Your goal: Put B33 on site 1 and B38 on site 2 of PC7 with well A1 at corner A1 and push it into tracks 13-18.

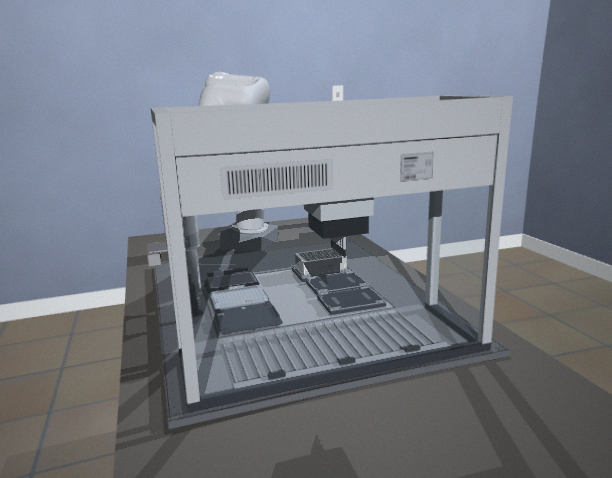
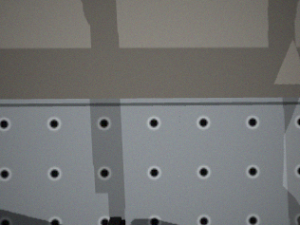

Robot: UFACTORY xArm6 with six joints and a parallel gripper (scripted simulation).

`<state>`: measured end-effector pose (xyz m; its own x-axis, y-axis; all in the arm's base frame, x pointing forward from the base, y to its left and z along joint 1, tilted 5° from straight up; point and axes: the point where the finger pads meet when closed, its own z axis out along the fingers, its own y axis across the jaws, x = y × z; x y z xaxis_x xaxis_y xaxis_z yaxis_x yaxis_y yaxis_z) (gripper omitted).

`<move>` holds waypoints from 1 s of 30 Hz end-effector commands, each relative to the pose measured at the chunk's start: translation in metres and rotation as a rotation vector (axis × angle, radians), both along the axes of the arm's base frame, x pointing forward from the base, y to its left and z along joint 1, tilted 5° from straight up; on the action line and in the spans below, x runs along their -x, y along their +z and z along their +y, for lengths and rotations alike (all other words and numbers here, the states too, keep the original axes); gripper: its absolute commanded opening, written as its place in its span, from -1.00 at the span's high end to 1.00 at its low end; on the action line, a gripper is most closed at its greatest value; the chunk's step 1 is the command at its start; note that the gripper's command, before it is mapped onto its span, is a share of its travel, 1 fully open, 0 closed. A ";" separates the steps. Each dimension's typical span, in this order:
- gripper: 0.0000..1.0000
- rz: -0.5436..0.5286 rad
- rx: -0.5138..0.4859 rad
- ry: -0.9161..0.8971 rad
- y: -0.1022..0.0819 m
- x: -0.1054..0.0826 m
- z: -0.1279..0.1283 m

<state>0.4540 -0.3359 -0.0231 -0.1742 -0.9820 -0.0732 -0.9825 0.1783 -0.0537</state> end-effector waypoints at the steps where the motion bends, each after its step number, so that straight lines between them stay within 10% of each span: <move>1: -1.00 -0.004 0.003 0.000 0.002 -0.001 -0.004; 30: -1.00 -0.004 0.003 0.000 0.018 0.001 -0.010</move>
